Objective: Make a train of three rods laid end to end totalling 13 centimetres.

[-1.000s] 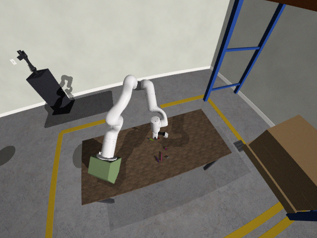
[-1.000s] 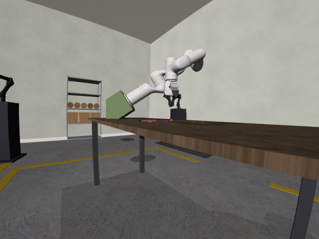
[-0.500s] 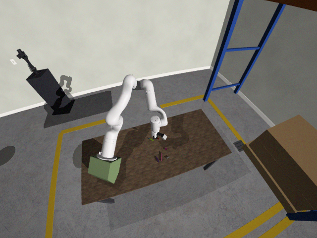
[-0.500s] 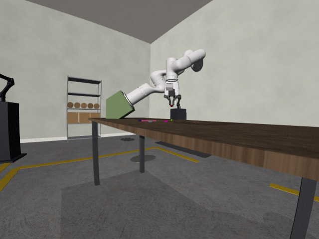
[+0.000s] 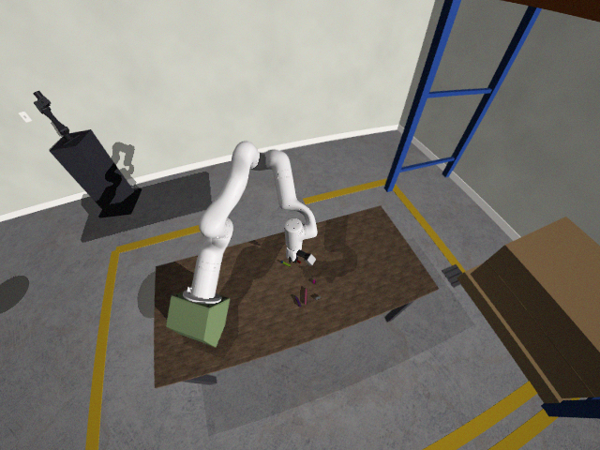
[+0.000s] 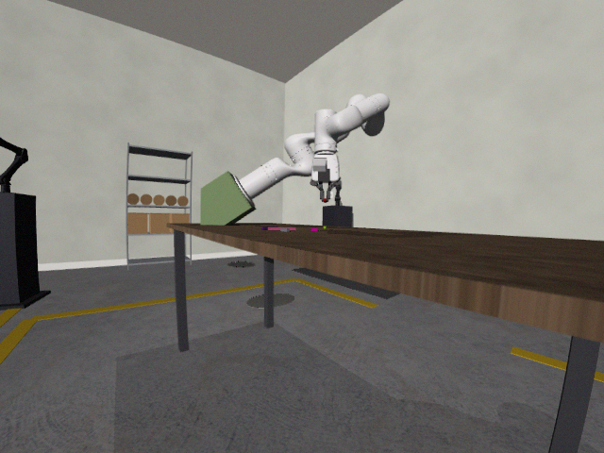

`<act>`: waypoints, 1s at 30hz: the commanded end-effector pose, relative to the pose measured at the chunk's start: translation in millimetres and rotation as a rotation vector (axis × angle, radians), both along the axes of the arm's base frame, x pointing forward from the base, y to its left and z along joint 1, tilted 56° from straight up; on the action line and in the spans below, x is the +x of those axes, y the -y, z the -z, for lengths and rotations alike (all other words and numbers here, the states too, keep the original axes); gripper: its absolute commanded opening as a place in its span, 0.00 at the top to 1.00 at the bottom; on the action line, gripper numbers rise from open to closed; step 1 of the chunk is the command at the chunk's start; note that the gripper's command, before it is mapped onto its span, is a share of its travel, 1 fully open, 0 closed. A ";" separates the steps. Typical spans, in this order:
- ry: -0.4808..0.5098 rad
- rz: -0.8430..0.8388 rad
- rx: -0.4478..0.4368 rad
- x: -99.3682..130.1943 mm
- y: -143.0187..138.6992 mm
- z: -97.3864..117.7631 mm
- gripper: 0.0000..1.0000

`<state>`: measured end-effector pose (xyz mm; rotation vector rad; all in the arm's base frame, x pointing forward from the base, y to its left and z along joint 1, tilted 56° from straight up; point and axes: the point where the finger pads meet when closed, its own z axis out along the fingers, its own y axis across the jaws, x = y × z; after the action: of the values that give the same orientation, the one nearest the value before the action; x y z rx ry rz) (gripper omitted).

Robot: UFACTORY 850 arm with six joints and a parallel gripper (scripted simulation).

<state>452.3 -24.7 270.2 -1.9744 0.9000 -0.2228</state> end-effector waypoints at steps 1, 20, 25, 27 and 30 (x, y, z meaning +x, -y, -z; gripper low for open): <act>0.001 0.001 0.000 0.3 0.4 -0.3 0.96; 0.000 -0.001 0.000 13.1 -17.7 14.9 0.96; 0.000 -0.001 0.000 23.6 -32.5 27.4 0.96; 0.000 -0.001 0.000 27.8 -38.5 32.4 0.96; 0.000 -0.001 0.000 29.8 -41.3 34.7 0.96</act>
<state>477.0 11.9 239.4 -1.9765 0.9000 -0.2186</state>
